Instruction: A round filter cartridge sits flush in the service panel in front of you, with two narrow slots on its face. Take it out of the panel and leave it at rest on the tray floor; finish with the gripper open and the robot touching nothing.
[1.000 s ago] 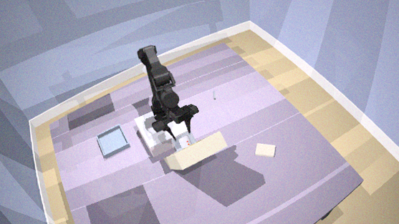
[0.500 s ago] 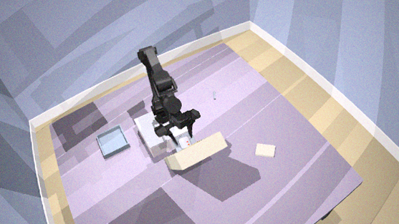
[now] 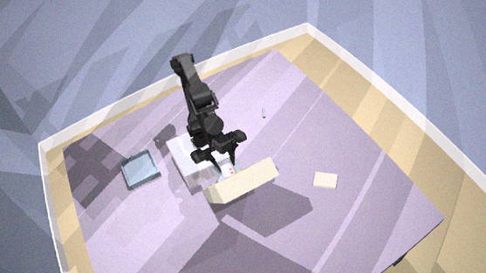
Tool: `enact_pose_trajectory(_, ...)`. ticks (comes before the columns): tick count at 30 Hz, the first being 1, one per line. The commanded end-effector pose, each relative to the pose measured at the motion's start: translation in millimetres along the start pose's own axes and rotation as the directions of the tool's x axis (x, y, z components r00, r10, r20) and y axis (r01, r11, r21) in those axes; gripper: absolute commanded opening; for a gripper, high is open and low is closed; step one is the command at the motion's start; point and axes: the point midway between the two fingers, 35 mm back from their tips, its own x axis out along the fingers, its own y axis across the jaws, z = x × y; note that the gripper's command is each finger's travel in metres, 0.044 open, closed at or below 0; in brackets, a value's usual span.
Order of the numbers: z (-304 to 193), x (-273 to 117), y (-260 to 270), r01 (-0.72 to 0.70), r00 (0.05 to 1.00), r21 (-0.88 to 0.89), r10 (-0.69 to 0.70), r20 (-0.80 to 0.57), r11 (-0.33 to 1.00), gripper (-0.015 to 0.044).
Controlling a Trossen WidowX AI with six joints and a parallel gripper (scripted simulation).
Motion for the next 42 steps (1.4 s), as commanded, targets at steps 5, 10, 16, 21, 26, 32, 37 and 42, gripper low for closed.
enact_pose_trajectory(5, 11.5, -5.5, -0.2, 0.001, 1.0, 0.0, -0.001, 0.001, 1.0, 0.0)
enact_pose_trajectory(10, 22.8, -10.5, 0.0, 0.0, 1.0, 0.0, 0.0, 0.001, 1.0, 0.0)
enact_pose_trajectory(16, 26.9, -32.4, -0.8, 0.0, 1.0, 0.0, 0.0, 0.0, 1.0, 0.0)
enact_pose_trajectory(21, 29.1, -57.6, -1.1, 0.0, 1.0, 0.0, 0.0, -0.001, 1.0, 0.0)
enact_pose_trajectory(26, 28.9, -83.2, -0.7, 0.001, 1.0, 0.0, -0.001, -0.002, 1.0, 0.0)
enact_pose_trajectory(32, 27.7, -99.6, -2.2, 0.001, 1.0, -0.001, -0.001, -0.004, 1.0, 0.0)
enact_pose_trajectory(37, 29.4, -95.4, -18.3, 0.003, 1.0, -0.003, -0.003, -0.01, 1.0, 0.0)
enact_pose_trajectory(42, 30.2, -91.8, -35.8, 0.005, 1.0, -0.004, -0.005, -0.014, 1.0, 0.0)
